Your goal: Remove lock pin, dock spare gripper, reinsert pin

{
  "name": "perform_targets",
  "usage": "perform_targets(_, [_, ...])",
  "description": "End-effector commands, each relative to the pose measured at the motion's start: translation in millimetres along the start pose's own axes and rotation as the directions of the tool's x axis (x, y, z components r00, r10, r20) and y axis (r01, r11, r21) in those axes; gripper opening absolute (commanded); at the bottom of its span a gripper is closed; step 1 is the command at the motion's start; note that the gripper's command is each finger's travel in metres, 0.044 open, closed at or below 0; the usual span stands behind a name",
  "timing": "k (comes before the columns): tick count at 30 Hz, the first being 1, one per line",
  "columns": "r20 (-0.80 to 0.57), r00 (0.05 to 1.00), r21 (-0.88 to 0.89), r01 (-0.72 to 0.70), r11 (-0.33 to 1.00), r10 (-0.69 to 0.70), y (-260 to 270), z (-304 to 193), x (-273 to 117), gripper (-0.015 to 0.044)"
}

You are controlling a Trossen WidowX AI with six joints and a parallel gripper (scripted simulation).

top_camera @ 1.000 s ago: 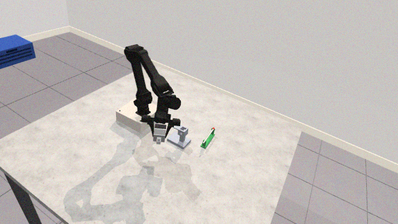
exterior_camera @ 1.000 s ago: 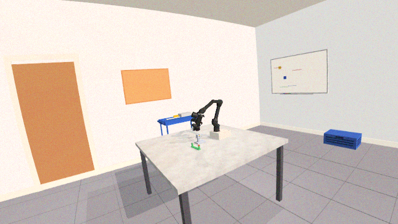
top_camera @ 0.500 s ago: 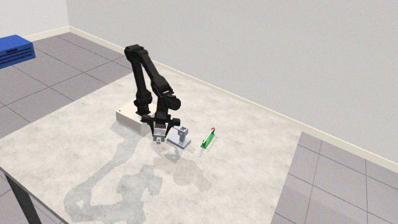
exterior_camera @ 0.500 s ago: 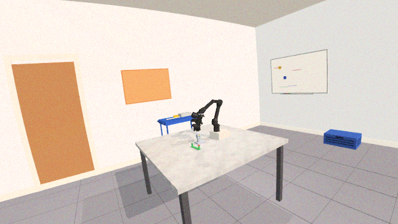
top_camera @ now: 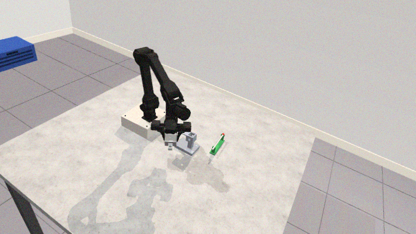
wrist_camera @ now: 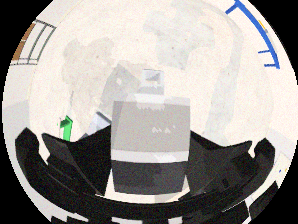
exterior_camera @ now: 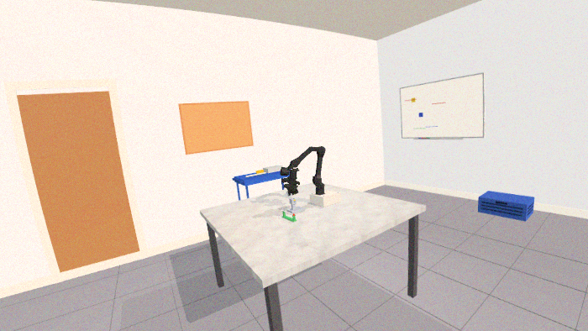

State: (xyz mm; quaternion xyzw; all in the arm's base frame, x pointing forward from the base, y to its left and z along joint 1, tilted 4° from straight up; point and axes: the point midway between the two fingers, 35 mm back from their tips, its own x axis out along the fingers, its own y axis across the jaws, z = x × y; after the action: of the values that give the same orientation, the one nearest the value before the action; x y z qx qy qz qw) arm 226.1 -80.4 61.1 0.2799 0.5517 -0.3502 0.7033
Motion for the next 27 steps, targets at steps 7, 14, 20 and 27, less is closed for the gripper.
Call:
perform_targets(7, [-0.187, 0.980, 0.050, -0.055, 0.997, 0.063, 15, -13, -5, 0.0000])
perform_targets(14, [-0.318, 0.943, 0.097, -0.075, 0.992, 0.103, 24, -23, -10, 0.0000])
perform_targets(20, [-0.422, 0.896, 0.146, -0.085, 0.986, 0.140, 32, -31, -16, 0.0000])
perform_targets(27, [-0.533, 0.825, 0.210, -0.085, 0.974, 0.187, 42, -39, -25, 0.0000])
